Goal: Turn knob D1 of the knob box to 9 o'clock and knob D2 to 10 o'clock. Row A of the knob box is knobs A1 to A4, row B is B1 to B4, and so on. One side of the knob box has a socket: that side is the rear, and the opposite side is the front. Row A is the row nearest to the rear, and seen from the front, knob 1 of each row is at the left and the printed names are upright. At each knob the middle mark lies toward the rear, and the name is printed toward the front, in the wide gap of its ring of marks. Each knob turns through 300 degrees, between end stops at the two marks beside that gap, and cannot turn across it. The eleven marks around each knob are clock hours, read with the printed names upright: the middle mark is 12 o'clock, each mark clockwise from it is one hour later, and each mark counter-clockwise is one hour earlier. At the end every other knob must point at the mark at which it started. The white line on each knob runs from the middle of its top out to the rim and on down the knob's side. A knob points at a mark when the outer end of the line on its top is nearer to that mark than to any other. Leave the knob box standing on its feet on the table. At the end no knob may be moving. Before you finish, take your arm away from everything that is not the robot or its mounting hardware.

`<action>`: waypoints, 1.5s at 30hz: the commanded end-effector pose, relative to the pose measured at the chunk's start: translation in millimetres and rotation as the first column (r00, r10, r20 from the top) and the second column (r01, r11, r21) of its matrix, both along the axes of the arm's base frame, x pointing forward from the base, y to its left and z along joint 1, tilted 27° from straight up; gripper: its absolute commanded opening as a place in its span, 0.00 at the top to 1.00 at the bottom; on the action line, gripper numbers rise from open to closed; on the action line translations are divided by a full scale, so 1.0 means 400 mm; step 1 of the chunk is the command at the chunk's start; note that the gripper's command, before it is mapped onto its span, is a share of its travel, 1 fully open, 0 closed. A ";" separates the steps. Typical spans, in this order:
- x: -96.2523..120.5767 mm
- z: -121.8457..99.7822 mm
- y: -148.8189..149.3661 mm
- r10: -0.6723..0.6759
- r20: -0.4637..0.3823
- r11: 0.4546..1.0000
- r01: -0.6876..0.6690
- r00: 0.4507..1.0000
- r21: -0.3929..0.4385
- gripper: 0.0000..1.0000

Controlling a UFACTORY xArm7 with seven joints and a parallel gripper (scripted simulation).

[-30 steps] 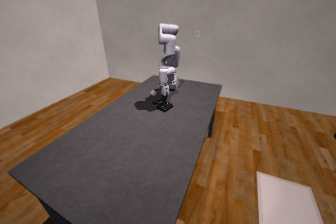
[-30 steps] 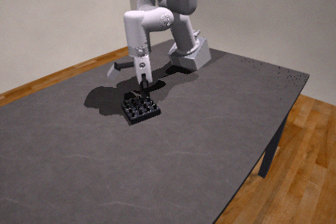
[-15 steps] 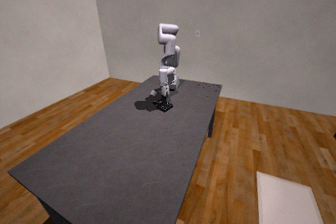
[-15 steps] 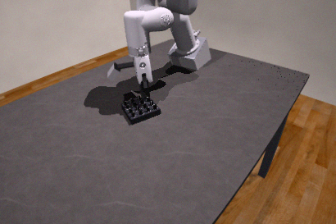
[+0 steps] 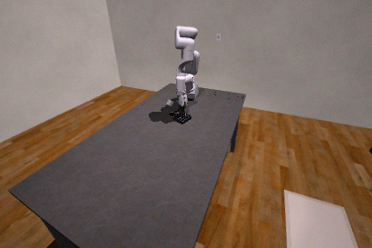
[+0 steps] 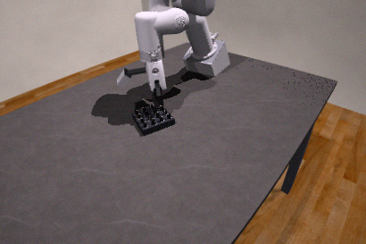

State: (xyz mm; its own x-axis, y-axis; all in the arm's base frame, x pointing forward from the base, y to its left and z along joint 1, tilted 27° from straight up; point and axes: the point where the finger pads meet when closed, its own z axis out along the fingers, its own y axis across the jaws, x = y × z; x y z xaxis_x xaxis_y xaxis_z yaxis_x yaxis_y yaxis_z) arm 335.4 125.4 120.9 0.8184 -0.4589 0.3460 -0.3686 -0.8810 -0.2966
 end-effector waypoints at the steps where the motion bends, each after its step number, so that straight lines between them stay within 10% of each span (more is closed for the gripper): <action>1: 0.002 0.002 0.001 0.000 0.003 1.000 0.000 1.000 0.001 0.81; 45: -0.038 0.083 -0.009 0.000 0.003 1.000 0.000 1.000 0.001 0.81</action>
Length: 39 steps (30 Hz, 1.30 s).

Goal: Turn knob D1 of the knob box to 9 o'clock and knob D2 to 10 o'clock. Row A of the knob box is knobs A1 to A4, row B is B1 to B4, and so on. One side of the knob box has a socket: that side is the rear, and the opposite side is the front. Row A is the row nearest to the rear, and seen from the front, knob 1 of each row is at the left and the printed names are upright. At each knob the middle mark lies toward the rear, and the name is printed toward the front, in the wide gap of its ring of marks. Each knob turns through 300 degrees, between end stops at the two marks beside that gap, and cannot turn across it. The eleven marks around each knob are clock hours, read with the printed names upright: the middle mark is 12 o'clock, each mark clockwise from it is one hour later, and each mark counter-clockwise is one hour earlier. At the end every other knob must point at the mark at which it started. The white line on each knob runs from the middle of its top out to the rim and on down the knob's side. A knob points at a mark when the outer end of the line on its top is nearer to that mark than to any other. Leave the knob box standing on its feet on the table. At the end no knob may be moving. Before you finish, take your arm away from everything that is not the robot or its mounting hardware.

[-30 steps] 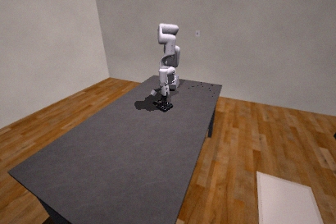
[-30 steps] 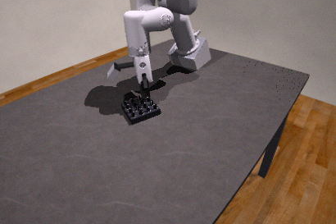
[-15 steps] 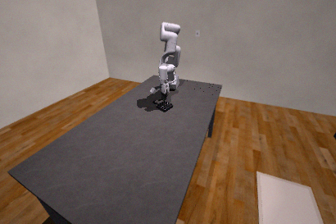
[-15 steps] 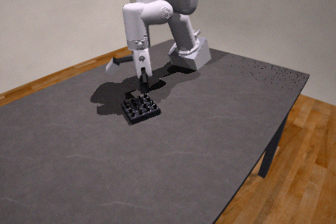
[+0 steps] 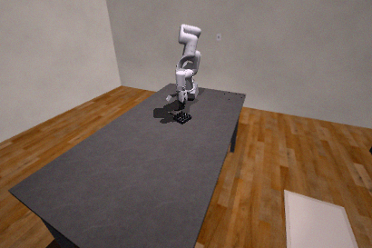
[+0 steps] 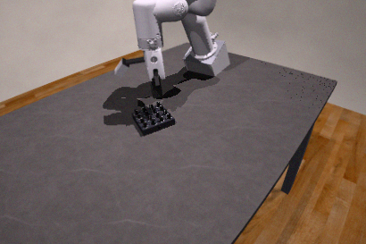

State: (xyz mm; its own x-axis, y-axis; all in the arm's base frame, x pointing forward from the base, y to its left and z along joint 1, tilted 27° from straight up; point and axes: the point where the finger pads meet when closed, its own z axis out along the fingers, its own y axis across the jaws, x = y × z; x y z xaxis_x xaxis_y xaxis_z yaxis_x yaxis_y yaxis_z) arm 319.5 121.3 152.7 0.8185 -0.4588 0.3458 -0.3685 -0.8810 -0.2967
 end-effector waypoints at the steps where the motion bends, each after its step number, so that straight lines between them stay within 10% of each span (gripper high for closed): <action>1: 0.002 0.003 0.001 0.000 0.003 1.000 0.000 1.000 0.001 0.81; 11: 0.007 0.013 -0.003 -0.146 -0.021 0.986 0.147 0.989 0.073 0.81; 28: 0.022 0.040 -0.012 -0.531 -0.149 0.796 0.552 0.834 0.250 0.81; 39: 0.033 0.059 -0.018 -0.735 -0.286 0.526 0.783 0.615 0.331 0.81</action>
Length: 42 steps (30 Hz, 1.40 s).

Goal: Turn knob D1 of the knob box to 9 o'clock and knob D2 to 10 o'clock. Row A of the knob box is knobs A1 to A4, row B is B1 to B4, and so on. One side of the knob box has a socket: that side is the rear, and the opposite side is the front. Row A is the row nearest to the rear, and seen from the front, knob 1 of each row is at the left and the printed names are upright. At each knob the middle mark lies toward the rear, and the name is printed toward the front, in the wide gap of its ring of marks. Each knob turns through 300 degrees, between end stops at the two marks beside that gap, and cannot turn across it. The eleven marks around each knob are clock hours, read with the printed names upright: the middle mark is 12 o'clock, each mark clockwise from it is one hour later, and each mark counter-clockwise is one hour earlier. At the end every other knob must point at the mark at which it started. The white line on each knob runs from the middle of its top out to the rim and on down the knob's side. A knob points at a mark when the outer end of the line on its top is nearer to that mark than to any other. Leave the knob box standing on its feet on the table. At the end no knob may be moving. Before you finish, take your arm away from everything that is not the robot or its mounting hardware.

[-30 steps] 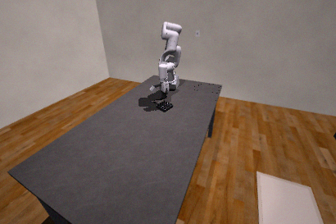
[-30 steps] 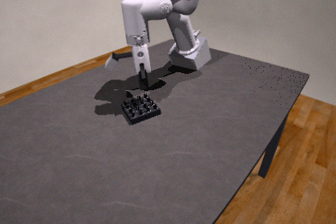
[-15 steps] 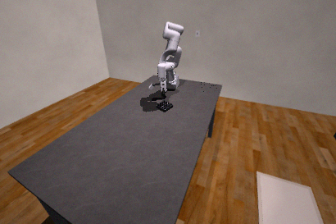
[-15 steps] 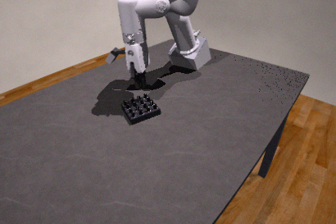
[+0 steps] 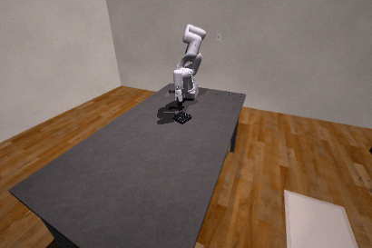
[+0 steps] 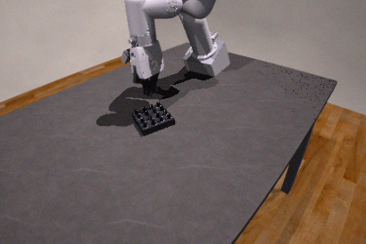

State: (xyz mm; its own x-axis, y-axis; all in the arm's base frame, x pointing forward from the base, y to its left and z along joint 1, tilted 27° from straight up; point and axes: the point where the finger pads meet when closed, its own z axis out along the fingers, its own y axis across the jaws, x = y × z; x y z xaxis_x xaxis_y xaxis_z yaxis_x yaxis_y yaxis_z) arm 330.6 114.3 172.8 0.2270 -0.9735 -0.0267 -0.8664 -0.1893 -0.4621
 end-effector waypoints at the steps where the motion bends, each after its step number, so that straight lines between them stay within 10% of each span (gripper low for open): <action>1: 0.006 0.010 -0.001 -0.142 -0.025 0.988 0.143 0.990 0.057 0.81; 11: 0.013 0.022 -0.005 -0.350 -0.081 0.920 0.359 0.933 0.156 0.81; 42: 0.013 0.022 -0.005 -0.355 -0.082 0.918 0.364 0.931 0.158 0.81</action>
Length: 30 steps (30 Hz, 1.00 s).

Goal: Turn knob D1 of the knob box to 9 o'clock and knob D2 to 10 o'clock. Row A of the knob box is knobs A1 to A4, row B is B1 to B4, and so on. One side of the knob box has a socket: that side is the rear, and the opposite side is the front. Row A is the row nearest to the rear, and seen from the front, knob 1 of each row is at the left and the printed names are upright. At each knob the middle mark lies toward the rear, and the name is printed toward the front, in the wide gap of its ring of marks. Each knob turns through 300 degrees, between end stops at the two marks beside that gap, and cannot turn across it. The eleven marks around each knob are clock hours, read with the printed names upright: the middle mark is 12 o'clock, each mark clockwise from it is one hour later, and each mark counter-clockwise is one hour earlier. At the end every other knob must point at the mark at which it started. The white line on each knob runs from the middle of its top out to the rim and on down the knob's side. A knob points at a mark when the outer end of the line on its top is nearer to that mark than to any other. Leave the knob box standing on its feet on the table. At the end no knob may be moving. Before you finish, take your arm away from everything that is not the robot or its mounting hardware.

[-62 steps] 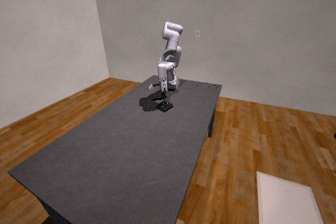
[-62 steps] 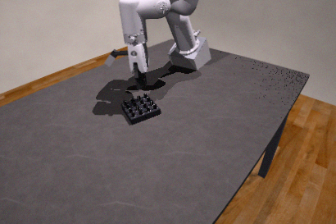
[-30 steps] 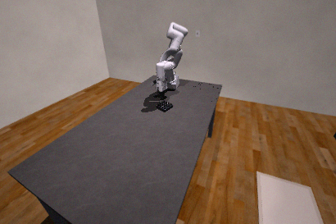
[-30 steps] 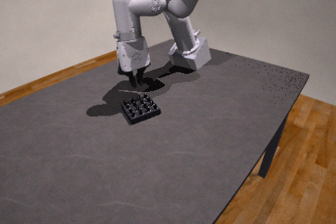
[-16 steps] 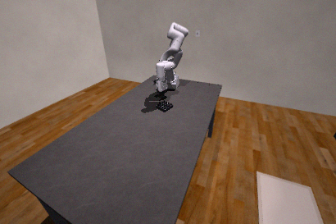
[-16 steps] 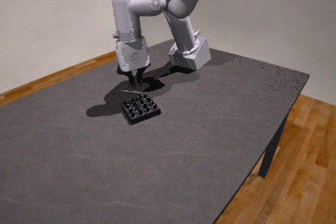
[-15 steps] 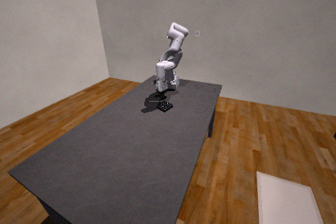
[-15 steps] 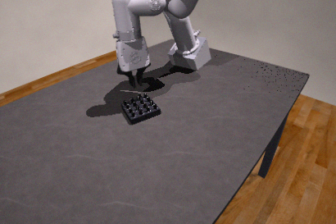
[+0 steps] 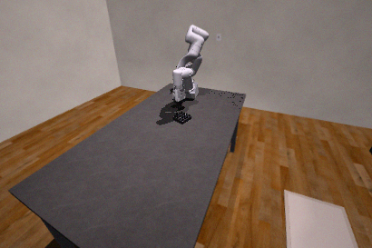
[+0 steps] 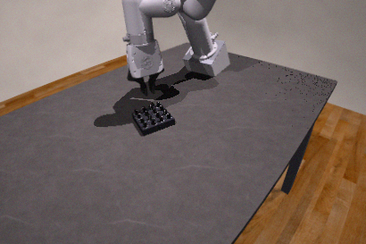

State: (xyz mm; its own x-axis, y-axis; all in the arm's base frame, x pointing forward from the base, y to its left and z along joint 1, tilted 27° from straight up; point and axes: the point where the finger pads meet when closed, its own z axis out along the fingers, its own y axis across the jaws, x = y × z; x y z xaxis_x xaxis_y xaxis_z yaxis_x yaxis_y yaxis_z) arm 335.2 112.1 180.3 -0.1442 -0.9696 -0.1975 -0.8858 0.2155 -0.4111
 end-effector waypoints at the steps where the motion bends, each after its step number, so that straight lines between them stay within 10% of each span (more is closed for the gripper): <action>1: 0.002 0.003 0.001 0.000 0.003 1.000 0.000 1.000 0.001 0.81; 30: 0.016 -0.026 0.005 0.000 0.002 1.000 0.000 1.000 0.001 0.81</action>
